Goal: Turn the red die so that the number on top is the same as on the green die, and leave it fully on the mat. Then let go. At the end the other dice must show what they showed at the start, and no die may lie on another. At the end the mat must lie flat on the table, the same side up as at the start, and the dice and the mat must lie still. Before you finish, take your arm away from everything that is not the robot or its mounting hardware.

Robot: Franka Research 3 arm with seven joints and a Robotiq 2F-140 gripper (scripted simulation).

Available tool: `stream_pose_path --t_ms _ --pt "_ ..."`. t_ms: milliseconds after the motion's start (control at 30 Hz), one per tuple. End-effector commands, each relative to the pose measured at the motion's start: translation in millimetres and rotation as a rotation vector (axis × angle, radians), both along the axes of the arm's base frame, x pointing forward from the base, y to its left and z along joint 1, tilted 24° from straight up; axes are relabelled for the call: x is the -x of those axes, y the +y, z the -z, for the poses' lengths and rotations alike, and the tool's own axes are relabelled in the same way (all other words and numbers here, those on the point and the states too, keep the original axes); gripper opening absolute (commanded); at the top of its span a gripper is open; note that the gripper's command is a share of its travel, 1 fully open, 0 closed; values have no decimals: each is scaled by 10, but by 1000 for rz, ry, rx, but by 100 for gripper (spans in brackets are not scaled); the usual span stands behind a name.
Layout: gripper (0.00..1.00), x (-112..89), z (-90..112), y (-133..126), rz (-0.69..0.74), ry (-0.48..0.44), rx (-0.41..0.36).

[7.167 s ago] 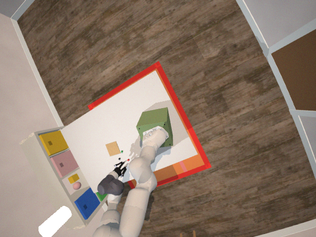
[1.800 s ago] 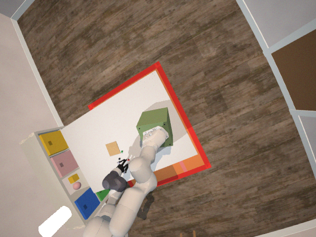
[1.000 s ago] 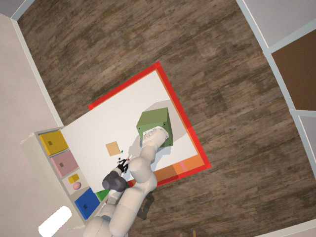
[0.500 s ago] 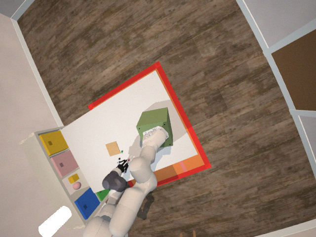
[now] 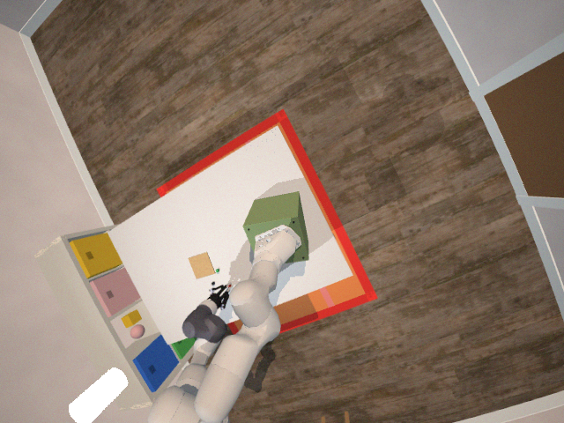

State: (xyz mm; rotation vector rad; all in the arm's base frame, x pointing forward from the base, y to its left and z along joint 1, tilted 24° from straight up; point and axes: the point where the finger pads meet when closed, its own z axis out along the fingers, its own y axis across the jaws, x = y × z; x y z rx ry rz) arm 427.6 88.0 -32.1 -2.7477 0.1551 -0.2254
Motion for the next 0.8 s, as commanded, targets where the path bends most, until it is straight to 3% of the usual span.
stream_pose_path --t_ms 0,500,767 --pt "7 -7 1 0 -1 -2 1" --pt "7 -2 -24 -10 -1 -2 1" --pt "7 67 -379 -149 -1 -2 1"
